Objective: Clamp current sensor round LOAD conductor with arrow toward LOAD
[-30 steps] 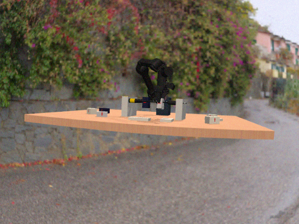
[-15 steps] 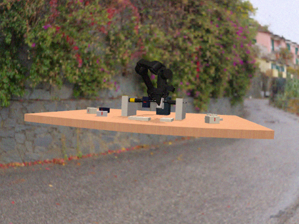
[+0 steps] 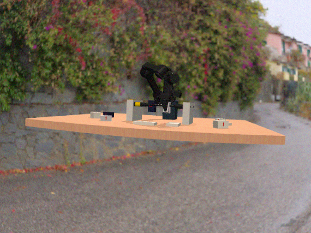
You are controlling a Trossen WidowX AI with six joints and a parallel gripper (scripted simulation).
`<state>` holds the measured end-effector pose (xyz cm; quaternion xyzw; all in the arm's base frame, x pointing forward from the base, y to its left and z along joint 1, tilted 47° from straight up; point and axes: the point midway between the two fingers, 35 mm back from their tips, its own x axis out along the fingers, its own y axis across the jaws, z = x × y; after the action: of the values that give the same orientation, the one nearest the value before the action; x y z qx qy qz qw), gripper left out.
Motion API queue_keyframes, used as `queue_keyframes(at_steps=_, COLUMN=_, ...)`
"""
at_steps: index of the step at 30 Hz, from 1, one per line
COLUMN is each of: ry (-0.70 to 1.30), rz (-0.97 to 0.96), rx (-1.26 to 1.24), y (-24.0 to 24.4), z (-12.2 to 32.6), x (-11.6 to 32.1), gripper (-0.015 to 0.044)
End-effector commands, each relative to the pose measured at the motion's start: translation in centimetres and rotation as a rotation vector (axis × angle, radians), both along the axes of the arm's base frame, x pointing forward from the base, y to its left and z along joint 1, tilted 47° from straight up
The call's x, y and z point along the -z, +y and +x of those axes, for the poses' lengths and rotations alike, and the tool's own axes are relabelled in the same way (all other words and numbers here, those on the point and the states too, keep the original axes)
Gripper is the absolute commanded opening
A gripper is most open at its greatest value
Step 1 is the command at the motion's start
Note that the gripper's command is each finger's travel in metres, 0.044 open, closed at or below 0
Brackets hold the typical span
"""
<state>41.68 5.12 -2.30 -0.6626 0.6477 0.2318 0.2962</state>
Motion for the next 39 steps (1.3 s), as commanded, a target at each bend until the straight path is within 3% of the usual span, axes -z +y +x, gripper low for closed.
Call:
queue_keyframes(at_steps=1, ry=-0.001, rz=0.000, rx=-0.003, y=0.15, z=0.00, x=-0.04, gripper=0.0327)
queue_keyframes(at_steps=13, ry=-0.001, rz=0.000, rx=-0.003, y=0.15, z=0.00, x=-0.04, gripper=0.0247)
queue_keyframes(at_steps=23, ry=-0.001, rz=0.000, rx=-0.003, y=0.15, z=0.00, x=-0.04, gripper=0.0000)
queue_keyframes(at_steps=39, ry=-0.001, rz=0.000, rx=-0.003, y=0.15, z=0.00, x=-0.04, gripper=0.0000)
